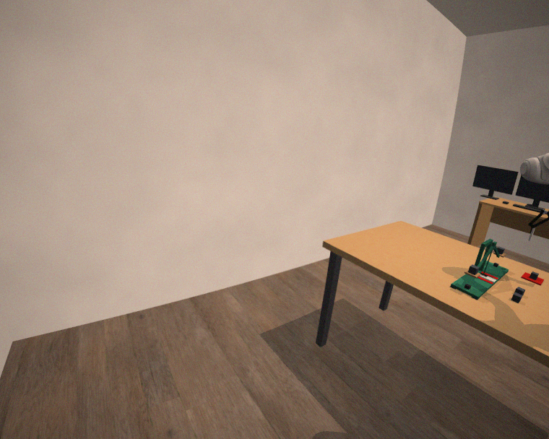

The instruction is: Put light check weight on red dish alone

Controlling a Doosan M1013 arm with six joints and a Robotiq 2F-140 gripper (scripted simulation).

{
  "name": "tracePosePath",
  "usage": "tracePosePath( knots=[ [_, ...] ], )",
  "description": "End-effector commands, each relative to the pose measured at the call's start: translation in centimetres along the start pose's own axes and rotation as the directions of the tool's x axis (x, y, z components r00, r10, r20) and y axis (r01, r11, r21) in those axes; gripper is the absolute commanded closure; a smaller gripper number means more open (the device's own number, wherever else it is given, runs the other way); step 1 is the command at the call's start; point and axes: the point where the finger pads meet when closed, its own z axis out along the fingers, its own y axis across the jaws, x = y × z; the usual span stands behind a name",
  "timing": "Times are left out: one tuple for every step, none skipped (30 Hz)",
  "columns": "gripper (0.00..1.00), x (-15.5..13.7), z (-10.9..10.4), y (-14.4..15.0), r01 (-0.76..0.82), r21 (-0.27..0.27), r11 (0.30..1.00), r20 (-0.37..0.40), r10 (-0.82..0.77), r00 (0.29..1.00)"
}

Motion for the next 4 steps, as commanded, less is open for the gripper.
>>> tracePosePath(
  knots=[
    [0.0,0.15,-0.39,0.12,-0.002,-0.002,1.0,-0.002,0.002,1.0],
    [0.0,0.15,-0.39,0.12,-0.002,-0.002,1.0,-0.002,0.002,1.0],
    [0.0,0.15,-0.39,0.12,-0.002,-0.002,1.0,-0.002,0.002,1.0],
    [0.0,0.15,-0.39,0.12,-0.002,-0.002,1.0,-0.002,0.002,1.0]
  ],
)
